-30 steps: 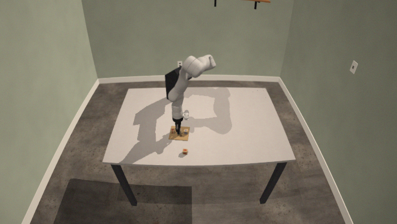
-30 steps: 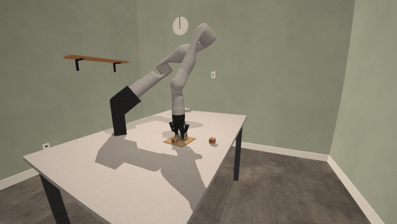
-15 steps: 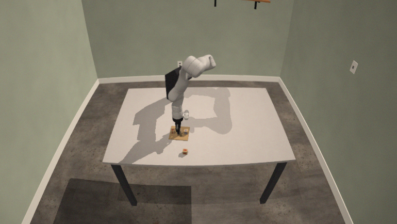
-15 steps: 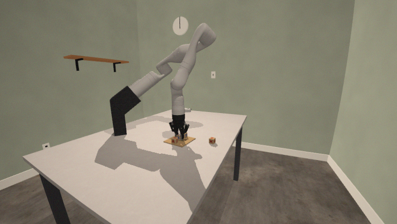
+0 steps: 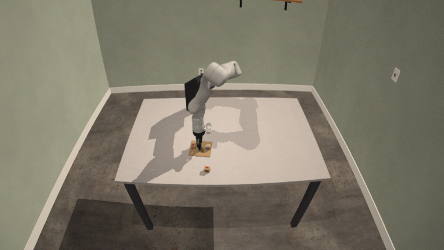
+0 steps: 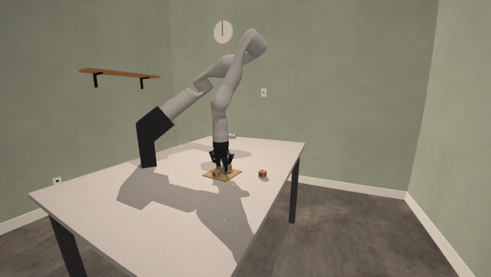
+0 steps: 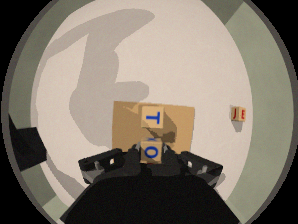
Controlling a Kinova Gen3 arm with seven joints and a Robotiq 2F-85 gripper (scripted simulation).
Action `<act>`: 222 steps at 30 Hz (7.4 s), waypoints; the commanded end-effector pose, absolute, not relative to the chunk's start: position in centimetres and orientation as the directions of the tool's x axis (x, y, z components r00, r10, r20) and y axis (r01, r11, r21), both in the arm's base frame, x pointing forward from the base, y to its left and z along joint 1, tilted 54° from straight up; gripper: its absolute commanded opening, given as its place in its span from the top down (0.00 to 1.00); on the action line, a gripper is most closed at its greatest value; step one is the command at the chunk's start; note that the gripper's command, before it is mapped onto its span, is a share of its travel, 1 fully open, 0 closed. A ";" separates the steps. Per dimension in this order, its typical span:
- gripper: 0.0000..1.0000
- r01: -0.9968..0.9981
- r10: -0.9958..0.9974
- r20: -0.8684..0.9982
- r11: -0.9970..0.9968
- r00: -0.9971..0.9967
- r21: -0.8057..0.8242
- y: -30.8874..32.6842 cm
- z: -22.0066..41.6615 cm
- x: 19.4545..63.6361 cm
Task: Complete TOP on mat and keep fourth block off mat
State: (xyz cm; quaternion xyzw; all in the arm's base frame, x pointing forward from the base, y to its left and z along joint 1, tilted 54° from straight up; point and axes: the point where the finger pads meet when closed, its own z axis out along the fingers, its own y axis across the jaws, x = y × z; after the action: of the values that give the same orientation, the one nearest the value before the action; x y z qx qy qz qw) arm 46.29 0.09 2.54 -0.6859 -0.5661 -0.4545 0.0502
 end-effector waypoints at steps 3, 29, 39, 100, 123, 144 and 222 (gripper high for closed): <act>0.74 0.823 0.731 0.681 -0.361 -0.041 0.438 -0.2 2.3 46.2; 0.74 0.822 0.732 0.681 -0.361 -0.042 0.439 -0.2 2.2 46.4; 0.74 0.823 0.731 0.681 -0.361 -0.042 0.439 -0.1 2.2 46.4; 0.54 0.824 0.730 0.682 -0.361 -0.041 0.436 -0.3 2.4 46.0; 0.54 0.821 0.728 0.685 -0.373 -0.030 0.432 -4.8 6.9 41.9; 0.00 0.821 0.734 0.678 -0.361 -0.043 0.443 -5.3 7.5 41.3; 0.00 0.819 0.735 0.676 -0.360 -0.045 0.446 -10.3 12.5 36.7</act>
State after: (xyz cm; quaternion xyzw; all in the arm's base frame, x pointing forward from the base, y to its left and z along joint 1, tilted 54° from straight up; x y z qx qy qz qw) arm 36.63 -9.97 12.41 -0.6872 -0.5662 -0.4526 0.0473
